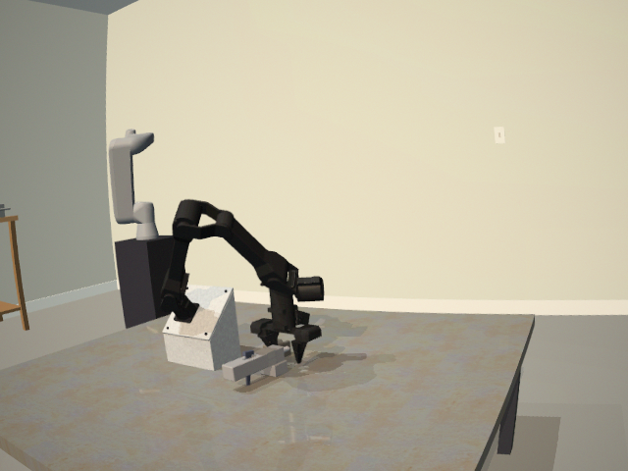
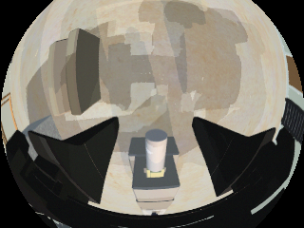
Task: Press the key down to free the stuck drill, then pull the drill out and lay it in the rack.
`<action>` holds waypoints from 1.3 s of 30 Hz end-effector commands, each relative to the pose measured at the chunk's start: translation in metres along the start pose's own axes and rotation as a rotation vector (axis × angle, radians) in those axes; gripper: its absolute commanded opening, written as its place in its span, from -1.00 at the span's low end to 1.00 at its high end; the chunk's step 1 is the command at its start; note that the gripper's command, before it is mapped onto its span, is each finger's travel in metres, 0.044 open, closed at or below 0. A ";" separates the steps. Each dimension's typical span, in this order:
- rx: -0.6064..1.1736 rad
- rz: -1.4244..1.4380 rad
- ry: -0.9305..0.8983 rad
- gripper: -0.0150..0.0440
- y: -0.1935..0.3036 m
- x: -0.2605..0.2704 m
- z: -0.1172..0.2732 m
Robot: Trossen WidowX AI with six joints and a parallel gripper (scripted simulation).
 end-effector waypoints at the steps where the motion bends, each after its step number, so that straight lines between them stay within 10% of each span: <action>1: 0.000 -0.001 0.000 0.38 0.000 0.000 0.000; 9: 0.000 -0.001 0.000 -0.33 0.000 0.000 0.000; 39: 0.007 0.010 -0.002 -0.49 -0.025 -0.001 0.001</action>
Point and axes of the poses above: the point midway between the two fingers, 35 mm back from their tips, its own z axis back along the fingers, its own x axis across the jaws, y = z × x, the point moved 5 cm from there along z, back along the fingers, and after that the axes turned 1 degree about z, right-handed, at the moved point
